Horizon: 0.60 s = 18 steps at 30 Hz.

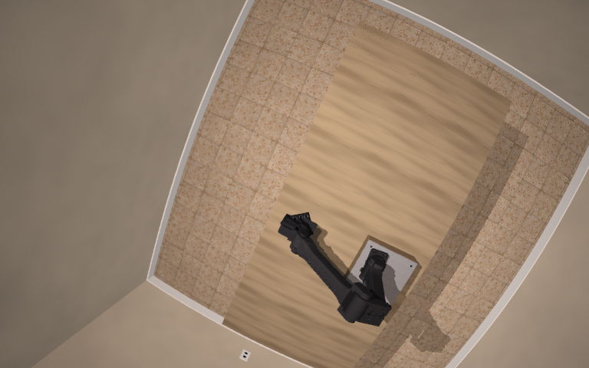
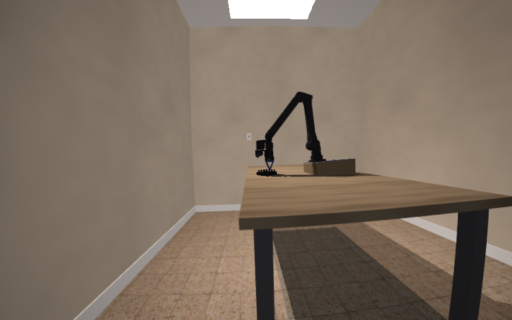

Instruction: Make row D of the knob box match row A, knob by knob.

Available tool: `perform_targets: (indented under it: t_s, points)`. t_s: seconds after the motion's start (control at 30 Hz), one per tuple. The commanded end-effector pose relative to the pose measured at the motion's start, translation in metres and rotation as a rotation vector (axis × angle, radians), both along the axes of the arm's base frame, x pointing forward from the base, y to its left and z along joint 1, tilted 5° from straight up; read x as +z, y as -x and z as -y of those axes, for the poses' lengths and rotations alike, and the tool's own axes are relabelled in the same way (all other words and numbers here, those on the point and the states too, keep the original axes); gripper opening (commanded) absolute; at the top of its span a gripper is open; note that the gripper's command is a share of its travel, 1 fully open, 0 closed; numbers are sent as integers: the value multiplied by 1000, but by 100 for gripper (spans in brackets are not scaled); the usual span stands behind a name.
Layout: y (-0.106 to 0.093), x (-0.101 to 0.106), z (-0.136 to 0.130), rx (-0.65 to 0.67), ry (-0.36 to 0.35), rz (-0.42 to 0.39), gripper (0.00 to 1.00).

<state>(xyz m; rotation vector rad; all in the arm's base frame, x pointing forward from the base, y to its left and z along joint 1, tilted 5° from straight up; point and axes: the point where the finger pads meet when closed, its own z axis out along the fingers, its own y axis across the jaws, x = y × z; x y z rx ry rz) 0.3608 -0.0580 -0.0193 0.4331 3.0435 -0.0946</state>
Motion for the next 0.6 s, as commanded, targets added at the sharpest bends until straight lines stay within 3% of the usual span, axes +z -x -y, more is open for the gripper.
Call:
perform_targets:
  t_s: [0.0,0.07,0.57]
  points:
    - [-1,-6,-4,157,-5,-8,9]
    - [-1,-6,-4,157,-5,-8,9]
    - [-1,-6,-6,520,16,-31,9]
